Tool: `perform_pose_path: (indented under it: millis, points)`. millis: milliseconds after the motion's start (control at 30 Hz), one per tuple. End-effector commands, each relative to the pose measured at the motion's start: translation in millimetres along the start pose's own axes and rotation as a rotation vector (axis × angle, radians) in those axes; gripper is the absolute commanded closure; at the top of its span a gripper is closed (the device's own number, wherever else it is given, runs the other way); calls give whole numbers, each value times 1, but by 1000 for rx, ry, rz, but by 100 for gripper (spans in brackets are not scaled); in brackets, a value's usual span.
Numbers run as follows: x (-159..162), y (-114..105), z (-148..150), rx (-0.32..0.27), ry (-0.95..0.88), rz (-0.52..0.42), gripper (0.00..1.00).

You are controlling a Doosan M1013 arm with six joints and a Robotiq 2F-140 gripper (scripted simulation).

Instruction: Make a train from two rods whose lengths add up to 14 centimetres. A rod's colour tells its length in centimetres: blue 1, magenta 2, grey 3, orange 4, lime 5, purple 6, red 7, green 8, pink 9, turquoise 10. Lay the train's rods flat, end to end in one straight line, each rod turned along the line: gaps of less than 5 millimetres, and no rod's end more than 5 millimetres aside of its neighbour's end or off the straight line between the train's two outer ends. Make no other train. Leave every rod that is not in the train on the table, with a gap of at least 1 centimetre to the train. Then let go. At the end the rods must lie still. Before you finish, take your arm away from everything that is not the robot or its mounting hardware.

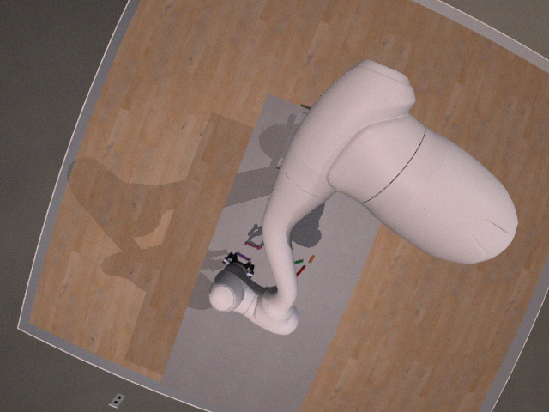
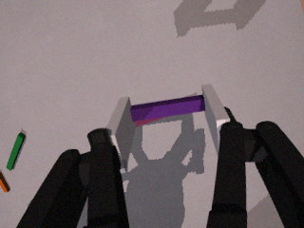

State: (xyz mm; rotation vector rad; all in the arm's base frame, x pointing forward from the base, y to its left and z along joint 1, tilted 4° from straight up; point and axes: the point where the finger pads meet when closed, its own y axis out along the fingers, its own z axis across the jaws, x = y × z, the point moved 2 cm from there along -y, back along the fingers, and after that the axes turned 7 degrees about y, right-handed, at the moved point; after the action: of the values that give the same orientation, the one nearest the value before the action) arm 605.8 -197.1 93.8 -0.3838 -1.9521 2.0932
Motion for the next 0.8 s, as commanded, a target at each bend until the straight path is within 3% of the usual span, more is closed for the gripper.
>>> perform_pose_path:
  millis: [0, 67, 133, 167, 333, 767]
  points:
    - [2, 0, -27, 0, 7, 0, 64]
    - [5, 0, -53, -1, 13, 0, 64]
    - [5, 0, -53, -1, 13, 0, 64]
    - [10, 0, -80, -1, 19, 0, 64]
    - [20, -1, -127, 0, 30, 0, 64]
    - [21, -1, -129, 0, 31, 0, 64]
